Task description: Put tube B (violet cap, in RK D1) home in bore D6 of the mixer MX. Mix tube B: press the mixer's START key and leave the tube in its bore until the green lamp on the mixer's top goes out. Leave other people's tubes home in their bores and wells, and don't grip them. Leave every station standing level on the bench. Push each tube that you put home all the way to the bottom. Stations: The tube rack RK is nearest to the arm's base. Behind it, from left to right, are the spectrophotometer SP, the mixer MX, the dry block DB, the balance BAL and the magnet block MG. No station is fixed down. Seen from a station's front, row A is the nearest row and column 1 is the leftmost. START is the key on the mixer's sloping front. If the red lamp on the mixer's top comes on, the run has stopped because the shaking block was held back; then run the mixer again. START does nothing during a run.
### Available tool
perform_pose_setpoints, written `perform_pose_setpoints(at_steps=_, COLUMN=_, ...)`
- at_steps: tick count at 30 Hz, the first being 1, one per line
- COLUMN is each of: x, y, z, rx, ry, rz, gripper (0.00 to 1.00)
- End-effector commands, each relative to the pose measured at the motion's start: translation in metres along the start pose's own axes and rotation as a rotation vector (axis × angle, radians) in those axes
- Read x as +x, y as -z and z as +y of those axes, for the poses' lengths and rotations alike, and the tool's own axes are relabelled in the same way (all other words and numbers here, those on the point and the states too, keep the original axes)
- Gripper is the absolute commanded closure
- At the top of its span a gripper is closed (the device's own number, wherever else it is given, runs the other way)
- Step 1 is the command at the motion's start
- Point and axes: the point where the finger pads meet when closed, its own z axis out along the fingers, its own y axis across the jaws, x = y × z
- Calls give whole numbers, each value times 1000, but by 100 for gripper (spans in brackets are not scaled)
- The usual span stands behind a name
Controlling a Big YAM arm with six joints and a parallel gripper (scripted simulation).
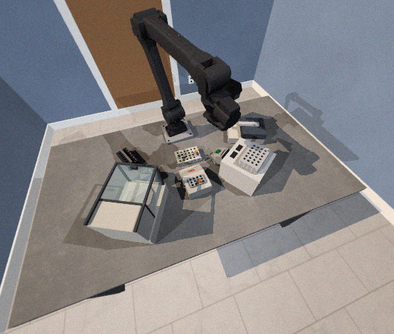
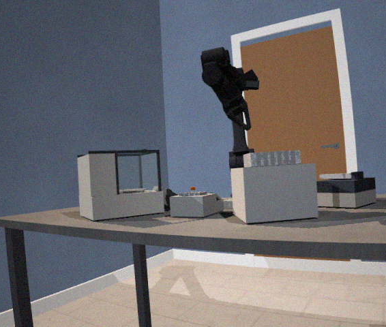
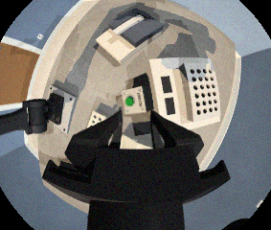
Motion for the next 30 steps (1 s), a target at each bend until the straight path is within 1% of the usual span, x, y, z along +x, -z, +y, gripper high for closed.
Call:
perform_pose_setpoints(at_steps=1, x=-10, y=11, z=-3, rx=64, ry=-65, rz=19, gripper=64)
perform_pose_setpoints(at_steps=3, x=8, y=4, z=4, rx=90, ry=-151, rz=27, gripper=64)
perform_pose_setpoints(at_steps=4, x=12, y=1, z=7, rx=98, ry=-183, rz=31, gripper=64)
perform_pose_setpoints(at_steps=5, x=12, y=1, z=7, rx=107, ry=-215, rz=35, gripper=64)
perform_pose_setpoints(at_steps=7, x=4, y=-2, z=7, rx=114, ry=-258, rz=44, gripper=64)
perform_pose_setpoints(at_steps=9, x=4, y=-2, z=7, rx=131, ry=-322, rz=53, gripper=64)
perform_pose_setpoints(at_steps=10, x=10, y=-7, z=11, rx=140, ry=-355, rz=57, gripper=64)
perform_pose_setpoints(at_steps=11, x=23, y=-9, z=14, rx=156, ry=-407, rz=60, gripper=64)
perform_pose_setpoints(at_steps=12, x=26, y=-12, z=17, rx=164, ry=-440, rz=64, gripper=64)
perform_pose_setpoints(at_steps=13, x=26, y=-12, z=17, rx=172, ry=-472, rz=68, gripper=64)
perform_pose_setpoints(at_steps=14, x=19, y=-15, z=17, rx=172, ry=-482, rz=74, gripper=64)
perform_pose_setpoints(at_steps=16, x=19, y=-15, z=17, rx=185, ry=-533, rz=80, gripper=64)
perform_pose_setpoints(at_steps=18, x=19, y=-15, z=17, rx=185, ry=-533, rz=80, gripper=64)
perform_pose_setpoints(at_steps=20, x=37, y=-22, z=25, rx=209, ry=-619, rz=87, gripper=64)
perform_pose_setpoints(at_steps=21, x=40, y=-25, z=27, rx=217, ry=-651, rz=92, gripper=64)
perform_pose_setpoints(at_steps=23, x=33, y=-28, z=27, rx=226, ry=-694, rz=102, gripper=64)
perform_pose_setpoints(at_steps=25, x=33, y=-28, z=27, rx=240, ry=-752, rz=109, gripper=64)
perform_pose_setpoints(at_steps=26, x=39, y=-33, z=31, rx=248, ry=-784, rz=113, gripper=64)
perform_pose_setpoints(at_steps=27, x=51, y=-35, z=35, rx=264, ry=-838, rz=116, gripper=64)
perform_pose_setpoints(at_steps=28, x=55, y=-38, z=37, rx=272, ry=-870, rz=120, gripper=64)
perform_pose_setpoints(at_steps=30, x=48, y=-41, z=37, rx=281, ry=-912, rz=130, gripper=64)
